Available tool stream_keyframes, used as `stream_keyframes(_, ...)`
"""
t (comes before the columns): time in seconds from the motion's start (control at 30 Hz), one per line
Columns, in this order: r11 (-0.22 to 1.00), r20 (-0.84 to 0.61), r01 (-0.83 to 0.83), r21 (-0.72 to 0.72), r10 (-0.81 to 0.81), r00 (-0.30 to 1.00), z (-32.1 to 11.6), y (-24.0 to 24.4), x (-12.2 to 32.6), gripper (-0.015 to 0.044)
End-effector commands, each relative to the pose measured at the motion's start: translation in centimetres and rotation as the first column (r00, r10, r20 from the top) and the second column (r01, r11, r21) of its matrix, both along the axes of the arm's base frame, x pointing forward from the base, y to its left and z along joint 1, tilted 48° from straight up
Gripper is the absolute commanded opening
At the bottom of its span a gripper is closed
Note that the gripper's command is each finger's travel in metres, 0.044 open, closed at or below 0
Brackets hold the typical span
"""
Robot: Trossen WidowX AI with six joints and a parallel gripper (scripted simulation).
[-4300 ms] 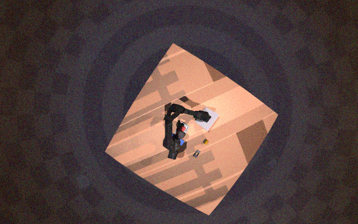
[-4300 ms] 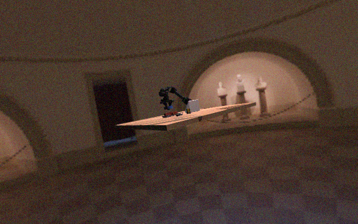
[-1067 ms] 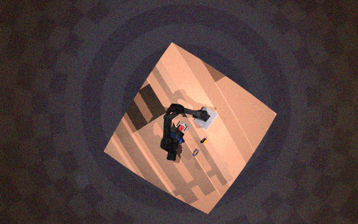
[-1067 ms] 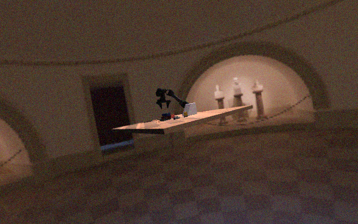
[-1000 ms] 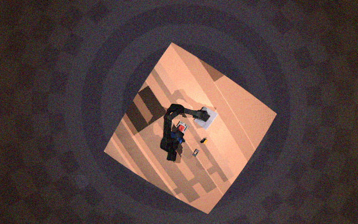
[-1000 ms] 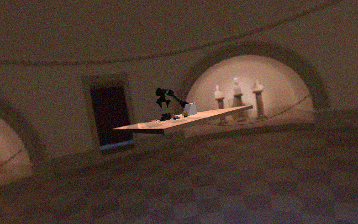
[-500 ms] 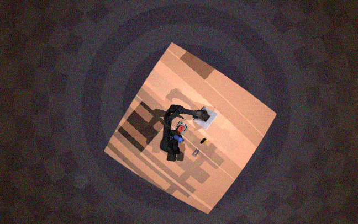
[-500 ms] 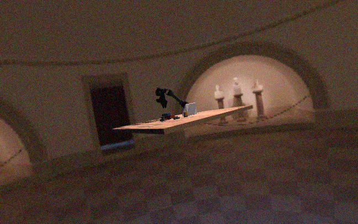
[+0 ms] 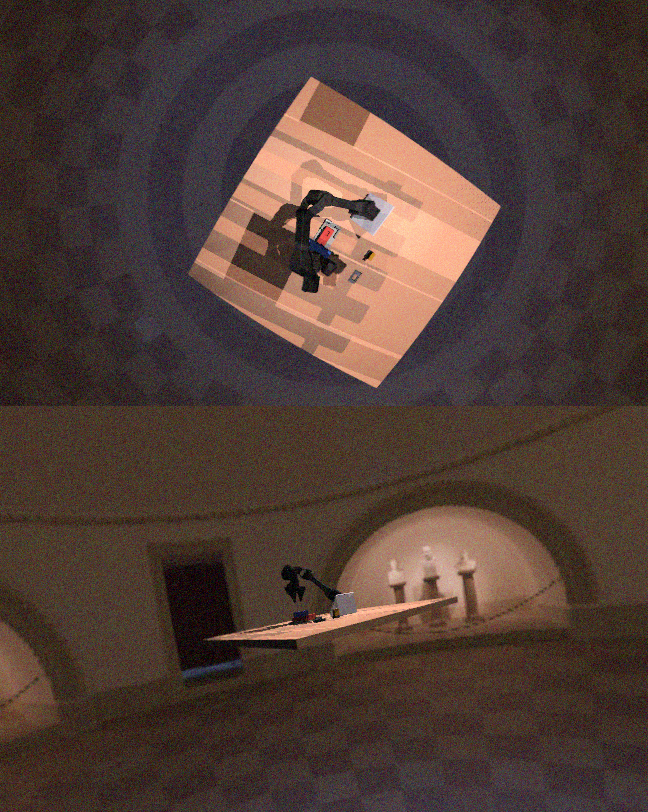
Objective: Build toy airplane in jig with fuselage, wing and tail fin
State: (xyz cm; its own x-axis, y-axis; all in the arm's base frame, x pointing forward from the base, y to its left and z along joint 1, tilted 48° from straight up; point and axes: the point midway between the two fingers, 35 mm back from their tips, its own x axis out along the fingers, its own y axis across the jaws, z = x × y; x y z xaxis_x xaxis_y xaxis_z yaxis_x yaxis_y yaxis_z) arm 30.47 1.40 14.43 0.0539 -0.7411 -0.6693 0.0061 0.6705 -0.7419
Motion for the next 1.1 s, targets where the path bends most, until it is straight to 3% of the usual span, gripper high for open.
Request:
stream_keyframes(0.0,1.0,-0.044,-0.031,0.0,0.031,0.999,-0.1,0.0,0.0,0.044)
stream_keyframes(0.13,0.999,-0.044,-0.032,0.002,0.032,0.999,-0.3,0.3,-0.1,0.044)
stream_keyframes(0.3,0.998,-0.046,-0.046,0.041,0.047,0.998,-5.8,6.3,-1.7,0.044)
stream_keyframes(0.63,0.999,-0.052,-0.036,0.029,0.037,0.998,-17.0,15.2,-11.4,0.044)
stream_keyframes(0.9,0.999,-0.047,-0.032,0.013,0.032,0.998,-18.8,15.7,-13.5,0.044)
stream_keyframes(1.07,0.999,-0.046,-0.032,0.012,0.032,0.998,-22.4,11.8,-13.3,0.044)
